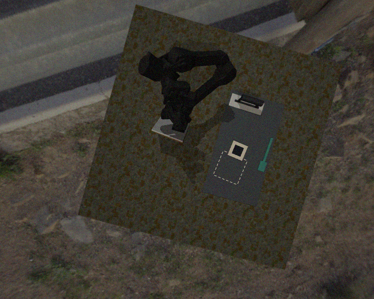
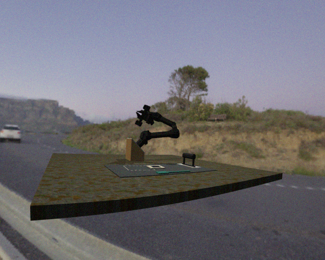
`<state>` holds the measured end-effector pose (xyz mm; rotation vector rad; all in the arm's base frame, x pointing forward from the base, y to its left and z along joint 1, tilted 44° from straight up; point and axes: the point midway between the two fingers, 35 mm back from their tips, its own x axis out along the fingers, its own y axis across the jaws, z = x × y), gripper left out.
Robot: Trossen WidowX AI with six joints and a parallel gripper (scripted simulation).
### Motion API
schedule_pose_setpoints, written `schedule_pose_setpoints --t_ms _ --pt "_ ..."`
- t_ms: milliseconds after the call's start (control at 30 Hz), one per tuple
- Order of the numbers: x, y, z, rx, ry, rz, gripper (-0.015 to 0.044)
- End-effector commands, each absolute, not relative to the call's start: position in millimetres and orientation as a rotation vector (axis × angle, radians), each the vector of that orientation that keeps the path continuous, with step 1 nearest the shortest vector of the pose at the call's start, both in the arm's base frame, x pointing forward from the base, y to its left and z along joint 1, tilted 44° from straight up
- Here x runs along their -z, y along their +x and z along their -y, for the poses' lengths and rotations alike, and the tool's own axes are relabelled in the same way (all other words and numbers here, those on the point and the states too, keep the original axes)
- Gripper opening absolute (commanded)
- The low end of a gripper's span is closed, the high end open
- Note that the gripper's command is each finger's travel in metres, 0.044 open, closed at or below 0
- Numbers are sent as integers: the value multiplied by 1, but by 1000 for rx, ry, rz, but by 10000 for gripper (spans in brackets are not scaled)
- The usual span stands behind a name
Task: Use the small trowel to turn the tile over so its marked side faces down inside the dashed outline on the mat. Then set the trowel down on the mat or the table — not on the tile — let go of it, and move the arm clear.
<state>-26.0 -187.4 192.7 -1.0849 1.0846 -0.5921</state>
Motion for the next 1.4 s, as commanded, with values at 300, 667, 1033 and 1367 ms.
schedule_pose_setpoints --t_ms 300,667,1033,1367 --pt "-193 -26 187 592 -1085 -1085 0" --pt "-193 -26 187 592 -1085 -1085 100" --pt "-193 -26 187 592 -1085 -1085 100" --pt "-193 -26 187 592 -1085 -1085 0"
